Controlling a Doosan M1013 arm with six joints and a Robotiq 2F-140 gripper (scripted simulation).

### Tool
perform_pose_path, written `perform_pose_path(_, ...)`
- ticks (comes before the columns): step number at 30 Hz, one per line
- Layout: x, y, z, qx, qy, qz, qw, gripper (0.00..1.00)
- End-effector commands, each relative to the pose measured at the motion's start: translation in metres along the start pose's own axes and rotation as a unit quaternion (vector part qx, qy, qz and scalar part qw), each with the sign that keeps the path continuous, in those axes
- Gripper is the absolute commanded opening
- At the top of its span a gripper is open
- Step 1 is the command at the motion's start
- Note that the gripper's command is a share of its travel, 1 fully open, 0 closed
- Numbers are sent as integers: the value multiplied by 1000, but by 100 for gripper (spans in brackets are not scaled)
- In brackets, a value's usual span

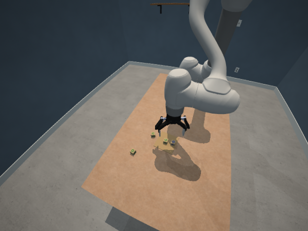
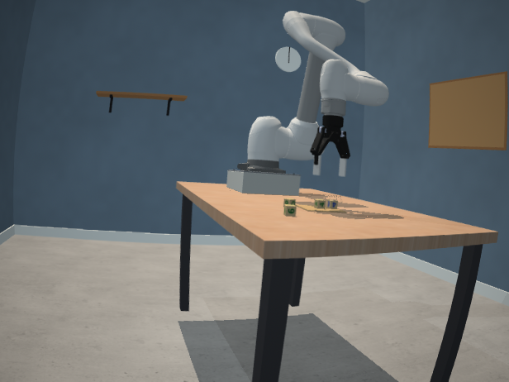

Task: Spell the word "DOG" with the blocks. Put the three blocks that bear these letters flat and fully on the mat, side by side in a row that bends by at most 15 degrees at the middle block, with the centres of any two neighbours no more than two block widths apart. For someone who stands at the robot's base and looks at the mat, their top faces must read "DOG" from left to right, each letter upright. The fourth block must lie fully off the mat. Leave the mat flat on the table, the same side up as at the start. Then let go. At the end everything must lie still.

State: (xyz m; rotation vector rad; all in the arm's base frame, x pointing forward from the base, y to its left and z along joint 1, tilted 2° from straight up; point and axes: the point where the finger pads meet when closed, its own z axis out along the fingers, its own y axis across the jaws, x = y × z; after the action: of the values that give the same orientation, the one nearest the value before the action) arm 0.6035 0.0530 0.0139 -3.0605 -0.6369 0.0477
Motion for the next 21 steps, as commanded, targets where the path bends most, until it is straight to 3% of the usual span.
perform_pose_path(1, -1, 2, 0, -4, -2, 69, 998, 100)
perform_pose_path(10, -2, 6, 0, -4, -1, 171, 985, 100)
perform_pose_path(21, -3, 12, 0, -4, 0, 347, 938, 100)
